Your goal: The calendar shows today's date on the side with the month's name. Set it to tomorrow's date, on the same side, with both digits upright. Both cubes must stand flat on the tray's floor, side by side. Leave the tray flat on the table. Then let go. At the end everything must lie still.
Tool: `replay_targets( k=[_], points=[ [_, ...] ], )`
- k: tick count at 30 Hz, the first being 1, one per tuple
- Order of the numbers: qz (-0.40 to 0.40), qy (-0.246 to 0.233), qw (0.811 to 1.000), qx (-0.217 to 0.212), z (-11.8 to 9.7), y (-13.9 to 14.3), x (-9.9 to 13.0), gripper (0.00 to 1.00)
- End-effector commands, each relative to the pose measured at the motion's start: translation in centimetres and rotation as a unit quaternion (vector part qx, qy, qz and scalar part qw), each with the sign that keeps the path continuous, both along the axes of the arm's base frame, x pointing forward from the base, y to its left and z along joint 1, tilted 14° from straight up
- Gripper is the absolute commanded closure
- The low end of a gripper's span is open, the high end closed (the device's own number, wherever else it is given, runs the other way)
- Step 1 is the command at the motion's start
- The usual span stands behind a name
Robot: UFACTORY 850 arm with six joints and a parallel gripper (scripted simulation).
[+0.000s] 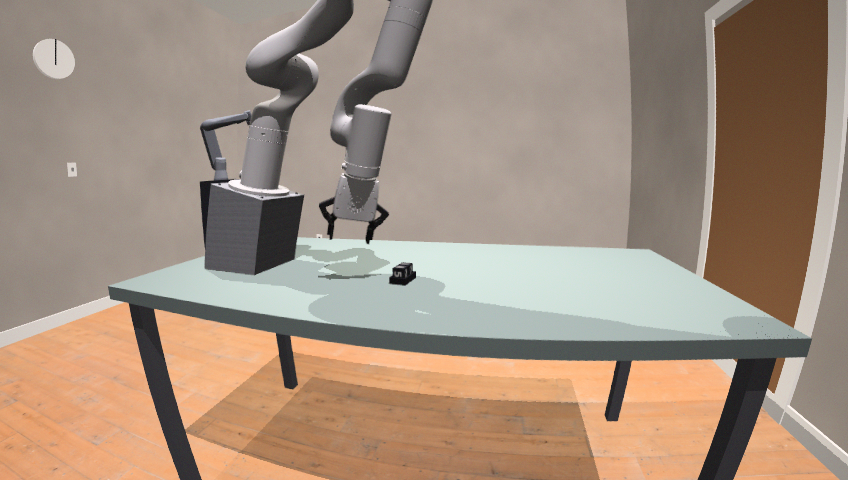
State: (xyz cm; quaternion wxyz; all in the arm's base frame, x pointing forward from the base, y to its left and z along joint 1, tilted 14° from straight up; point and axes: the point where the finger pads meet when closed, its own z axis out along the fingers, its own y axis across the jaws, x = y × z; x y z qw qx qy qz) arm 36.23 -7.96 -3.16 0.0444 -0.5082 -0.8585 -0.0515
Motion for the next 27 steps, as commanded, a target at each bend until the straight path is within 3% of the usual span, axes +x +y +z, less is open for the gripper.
replay_targets(
  k=[1, 6, 8, 9, 17, 23, 26, 27],
  points=[
    [0.087, 0.001, 0.996, -0.005, 0.1, -0.1, 0.1, 0.00],
    [0.174, -0.005, 0.985, -0.013, 0.2, -0.3, 0.3, 0.00],
    [0.174, -0.005, 0.985, -0.013, 0.2, -0.3, 0.3, 0.00],
    [0.220, -0.008, 0.975, -0.018, 0.3, -0.4, 0.4, 0.00],
    [0.341, -0.018, 0.939, -0.031, 0.5, -0.8, 1.1, 0.00],
    [0.452, -0.028, 0.891, -0.044, 0.7, -1.0, 2.0, 0.00],
    [0.454, -0.028, 0.889, -0.044, 0.7, -1.0, 2.0, 0.00],
    [0.507, -0.034, 0.860, -0.050, 0.8, -1.1, 2.5, 0.00]
  ],
)
